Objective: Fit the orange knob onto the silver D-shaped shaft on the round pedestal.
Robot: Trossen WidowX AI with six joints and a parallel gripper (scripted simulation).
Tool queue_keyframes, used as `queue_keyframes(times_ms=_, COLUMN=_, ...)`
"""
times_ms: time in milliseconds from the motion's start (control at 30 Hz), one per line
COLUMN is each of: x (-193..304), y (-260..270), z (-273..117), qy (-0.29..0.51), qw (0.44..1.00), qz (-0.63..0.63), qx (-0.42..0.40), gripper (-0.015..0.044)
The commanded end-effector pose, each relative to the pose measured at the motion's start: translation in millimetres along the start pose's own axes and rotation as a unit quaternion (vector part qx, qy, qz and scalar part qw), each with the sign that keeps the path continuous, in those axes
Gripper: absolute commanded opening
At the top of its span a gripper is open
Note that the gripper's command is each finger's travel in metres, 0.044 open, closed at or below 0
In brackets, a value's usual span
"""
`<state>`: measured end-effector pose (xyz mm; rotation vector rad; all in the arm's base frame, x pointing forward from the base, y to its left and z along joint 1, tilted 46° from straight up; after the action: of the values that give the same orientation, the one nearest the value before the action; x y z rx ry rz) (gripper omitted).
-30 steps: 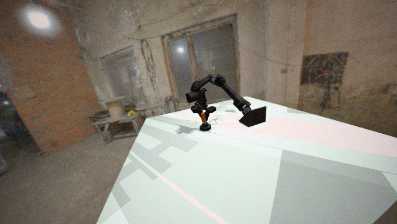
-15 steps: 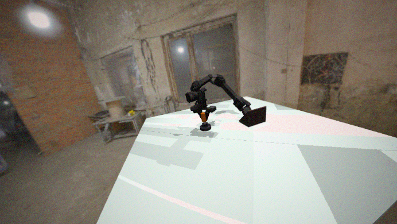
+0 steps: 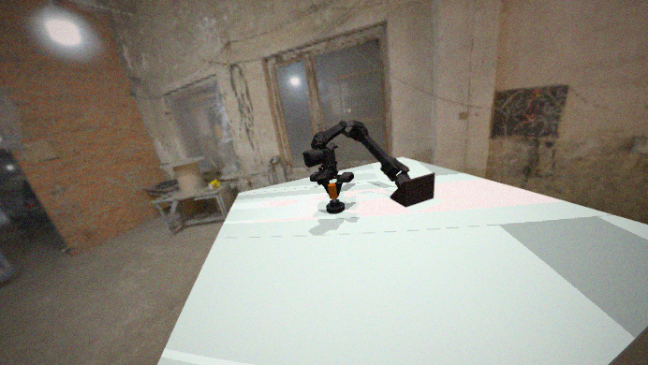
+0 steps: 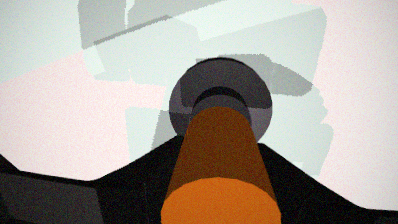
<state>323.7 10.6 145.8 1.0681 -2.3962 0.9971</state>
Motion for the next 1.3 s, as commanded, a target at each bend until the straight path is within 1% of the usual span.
queue_keyframes(times_ms=0, x=0.8, y=-0.2, z=0.2, qy=0.0, qw=1.0, qz=-0.002, qx=0.001, gripper=0.0)
queue_keyframes(times_ms=467, x=-0.1, y=-0.9, z=2.1, qy=0.0, qw=1.0, qz=-0.002, qx=0.002, gripper=0.0)
queue_keyframes(times_ms=667, x=-0.2, y=-0.7, z=-3.0, qy=0.0, qw=1.0, qz=-0.002, qx=0.001, gripper=0.0)
queue_keyframes(times_ms=767, x=-0.3, y=-0.7, z=-3.2, qy=0.0, qw=1.0, qz=-0.029, qx=0.001, gripper=0.0)
queue_keyframes(times_ms=900, x=-1.3, y=-0.9, z=-3.2, qy=0.0, qw=0.995, qz=-0.102, qx=0.001, gripper=0.0)
queue_keyframes(times_ms=1267, x=0.4, y=-0.1, z=0.0, qy=0.0, qw=0.994, qz=-0.107, qx=0.001, gripper=0.0)
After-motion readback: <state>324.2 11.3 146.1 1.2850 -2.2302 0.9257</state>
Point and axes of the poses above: the point midway between the two fingers, 35 mm back from their tips, its own z axis out along the fingers, its own y axis across the jaws, x = y × z, the point moved 6 cm from there along -z, back along the fingers, and after that the axes turned 6 degrees about -z, right-handed, at the moved point
